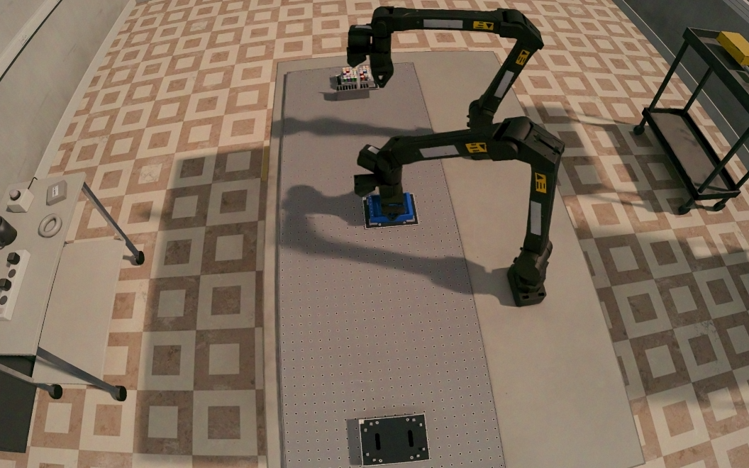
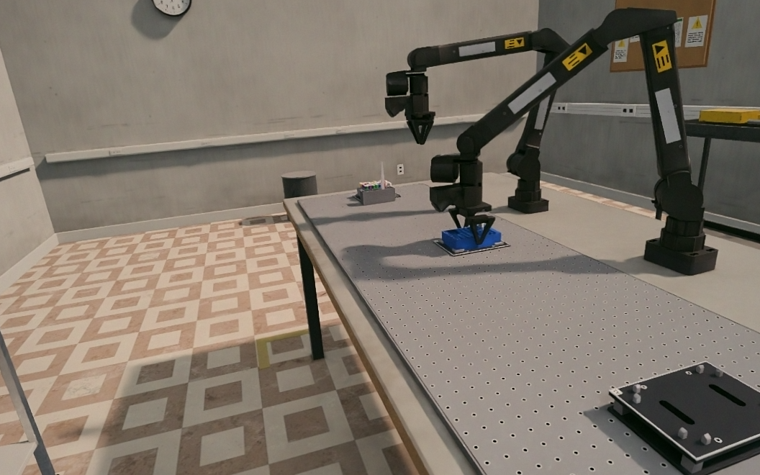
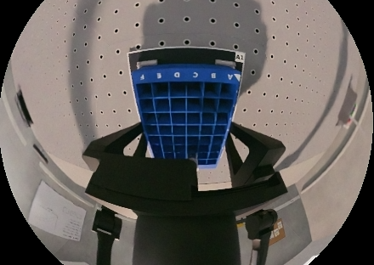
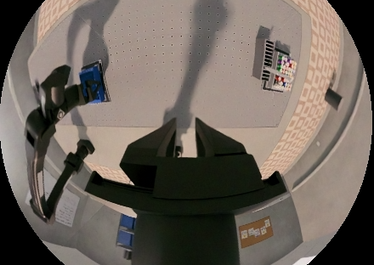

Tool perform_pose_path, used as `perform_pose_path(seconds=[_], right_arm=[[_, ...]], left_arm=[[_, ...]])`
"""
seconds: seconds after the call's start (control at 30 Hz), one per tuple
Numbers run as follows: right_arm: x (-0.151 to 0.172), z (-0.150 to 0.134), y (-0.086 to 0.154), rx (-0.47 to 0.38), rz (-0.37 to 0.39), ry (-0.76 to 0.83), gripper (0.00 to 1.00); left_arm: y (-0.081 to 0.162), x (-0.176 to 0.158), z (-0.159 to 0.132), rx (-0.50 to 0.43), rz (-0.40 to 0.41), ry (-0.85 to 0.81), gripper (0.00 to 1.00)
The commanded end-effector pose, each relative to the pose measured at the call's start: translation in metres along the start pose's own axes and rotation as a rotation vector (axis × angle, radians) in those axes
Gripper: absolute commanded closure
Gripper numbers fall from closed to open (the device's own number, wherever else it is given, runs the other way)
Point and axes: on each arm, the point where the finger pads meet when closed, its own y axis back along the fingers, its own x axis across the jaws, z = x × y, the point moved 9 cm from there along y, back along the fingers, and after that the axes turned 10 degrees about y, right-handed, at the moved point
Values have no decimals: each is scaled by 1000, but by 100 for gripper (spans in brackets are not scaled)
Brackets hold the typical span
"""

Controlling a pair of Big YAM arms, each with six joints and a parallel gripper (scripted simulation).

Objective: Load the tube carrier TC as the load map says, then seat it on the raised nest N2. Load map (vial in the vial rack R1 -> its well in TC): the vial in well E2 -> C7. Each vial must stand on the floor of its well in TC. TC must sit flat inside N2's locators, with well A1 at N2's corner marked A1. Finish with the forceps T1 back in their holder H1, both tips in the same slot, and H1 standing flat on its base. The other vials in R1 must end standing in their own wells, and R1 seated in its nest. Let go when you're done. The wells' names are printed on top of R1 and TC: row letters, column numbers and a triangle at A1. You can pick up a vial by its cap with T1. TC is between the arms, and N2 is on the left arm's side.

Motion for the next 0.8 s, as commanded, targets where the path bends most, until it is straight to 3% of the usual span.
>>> perform_pose_path(seconds=[0.0, 0.47, 0.77], right_arm=[[-2, 4, 13, -31, -14, -7, 76], [-2, 4, 13, -31, -14, -7, 76], [-2, 4, 13, -31, -14, -7, 76]], left_arm=[[11, -8, 6, -23, -24, 1, 8], [11, -8, 6, -23, -24, 1, 13], [11, -8, 6, -23, -24, 1, 34]])
